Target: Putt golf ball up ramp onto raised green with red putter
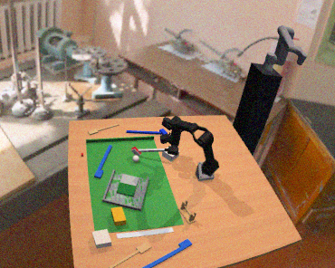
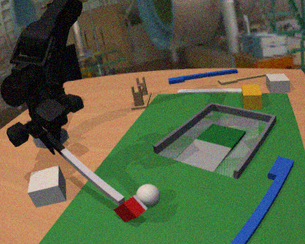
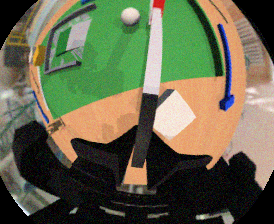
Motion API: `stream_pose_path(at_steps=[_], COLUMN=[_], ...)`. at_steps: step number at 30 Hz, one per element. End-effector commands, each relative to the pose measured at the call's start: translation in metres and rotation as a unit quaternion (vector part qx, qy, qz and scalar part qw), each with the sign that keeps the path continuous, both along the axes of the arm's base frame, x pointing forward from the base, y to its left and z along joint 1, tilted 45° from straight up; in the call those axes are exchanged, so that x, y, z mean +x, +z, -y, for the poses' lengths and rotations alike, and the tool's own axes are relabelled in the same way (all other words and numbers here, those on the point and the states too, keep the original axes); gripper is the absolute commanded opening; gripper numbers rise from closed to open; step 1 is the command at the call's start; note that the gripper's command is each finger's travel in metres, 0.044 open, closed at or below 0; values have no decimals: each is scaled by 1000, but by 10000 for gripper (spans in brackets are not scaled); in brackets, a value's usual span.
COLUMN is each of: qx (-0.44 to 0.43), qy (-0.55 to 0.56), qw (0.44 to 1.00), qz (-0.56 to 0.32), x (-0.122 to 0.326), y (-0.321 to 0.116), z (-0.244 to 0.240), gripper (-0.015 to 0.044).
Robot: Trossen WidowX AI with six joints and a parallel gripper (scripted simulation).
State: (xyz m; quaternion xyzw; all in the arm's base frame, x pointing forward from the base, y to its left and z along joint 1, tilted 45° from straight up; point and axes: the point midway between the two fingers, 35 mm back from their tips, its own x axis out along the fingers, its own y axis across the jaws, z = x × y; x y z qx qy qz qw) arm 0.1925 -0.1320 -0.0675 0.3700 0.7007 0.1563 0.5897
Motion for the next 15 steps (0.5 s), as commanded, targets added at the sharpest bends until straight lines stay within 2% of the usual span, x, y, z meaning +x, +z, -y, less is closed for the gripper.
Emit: stream_pose_path(at_steps=[1,15], qx=[-1,-1], qy=[0,-6], qw=[1000,1000], qz=[1,3], x=[0,-9], y=[0,-22], z=[1,19], gripper=[0,0])
